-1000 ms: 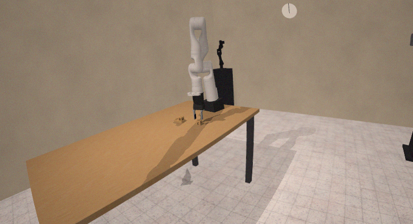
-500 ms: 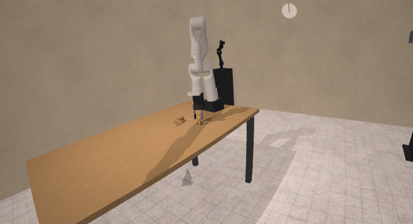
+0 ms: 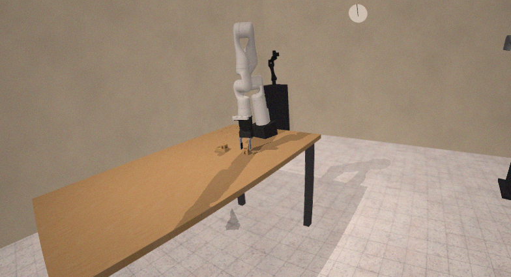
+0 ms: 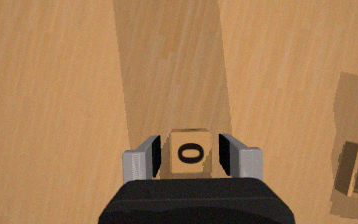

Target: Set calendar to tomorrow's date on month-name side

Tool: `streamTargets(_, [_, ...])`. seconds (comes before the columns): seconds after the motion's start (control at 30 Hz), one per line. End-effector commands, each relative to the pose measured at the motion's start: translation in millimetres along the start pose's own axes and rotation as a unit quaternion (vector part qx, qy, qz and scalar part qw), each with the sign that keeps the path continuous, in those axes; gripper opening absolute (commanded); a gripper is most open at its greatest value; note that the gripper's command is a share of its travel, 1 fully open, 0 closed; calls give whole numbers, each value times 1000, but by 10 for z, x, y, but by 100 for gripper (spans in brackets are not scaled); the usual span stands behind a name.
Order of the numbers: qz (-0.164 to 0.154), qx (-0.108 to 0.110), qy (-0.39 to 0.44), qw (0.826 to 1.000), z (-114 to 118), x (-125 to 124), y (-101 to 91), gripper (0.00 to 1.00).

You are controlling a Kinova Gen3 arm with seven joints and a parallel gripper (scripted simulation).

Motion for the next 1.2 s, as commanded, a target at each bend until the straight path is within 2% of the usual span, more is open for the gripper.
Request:
streamTargets(0.0, [1,3,2,1000,40,-14,56,90])
streamTargets(0.4, [1,2,3,1000,38,-16,204,90])
streamTargets(1.17, [0,1,1,1000,24,-8,206,90])
Point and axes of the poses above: the point where the finger pads meet when closed, its own y axis out along the fingers, its own z axis across the jaws, x = y × z, the point moved 9 cm from there along -y, back along the fingers, and after that the axes turned 4 degrees about y, right-handed, at the moved point
